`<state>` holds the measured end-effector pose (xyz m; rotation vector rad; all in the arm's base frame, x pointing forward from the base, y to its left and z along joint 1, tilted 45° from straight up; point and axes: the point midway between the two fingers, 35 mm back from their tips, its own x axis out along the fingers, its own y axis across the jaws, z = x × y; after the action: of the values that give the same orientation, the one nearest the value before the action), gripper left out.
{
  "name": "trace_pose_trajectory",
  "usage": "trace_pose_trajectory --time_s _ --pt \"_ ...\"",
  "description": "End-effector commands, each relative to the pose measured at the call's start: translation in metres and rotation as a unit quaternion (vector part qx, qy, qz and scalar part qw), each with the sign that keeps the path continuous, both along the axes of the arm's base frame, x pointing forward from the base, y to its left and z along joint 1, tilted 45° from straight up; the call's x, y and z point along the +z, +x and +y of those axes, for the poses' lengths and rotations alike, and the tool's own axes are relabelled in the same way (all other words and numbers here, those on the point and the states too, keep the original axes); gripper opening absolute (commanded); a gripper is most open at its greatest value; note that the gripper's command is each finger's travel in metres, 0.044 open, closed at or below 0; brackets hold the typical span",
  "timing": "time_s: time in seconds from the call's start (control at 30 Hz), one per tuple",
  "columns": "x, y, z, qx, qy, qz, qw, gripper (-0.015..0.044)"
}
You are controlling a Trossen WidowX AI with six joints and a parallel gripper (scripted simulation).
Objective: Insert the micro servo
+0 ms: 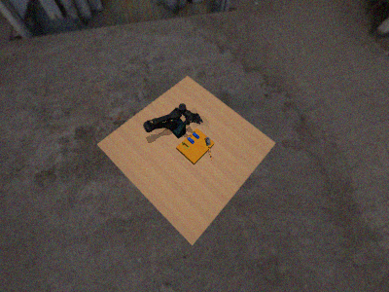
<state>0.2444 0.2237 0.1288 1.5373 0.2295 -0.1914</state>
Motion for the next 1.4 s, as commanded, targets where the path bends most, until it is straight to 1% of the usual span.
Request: trace_pose_trajectory --time_s 0.0,0.27,0.53,0.67,1.0,1.37 --pt "-0.005 0.006 0.005 0.018 -0.066 0.013 0.998 0.044" --pt "-0.014 0.018 0.009 0.043 -0.197 0.038 0.979 0.044" --pt "-0.025 0.03 0.01 0.074 -0.323 0.067 0.941 0.044" --pt "-0.03 0.035 0.012 0.09 -0.359 0.081 0.925 0.044" --pt "-0.045 0.049 0.01 0.138 -0.499 0.123 0.847 0.044" --pt "-0.062 0.064 0.006 0.201 -0.629 0.168 0.732 0.044"
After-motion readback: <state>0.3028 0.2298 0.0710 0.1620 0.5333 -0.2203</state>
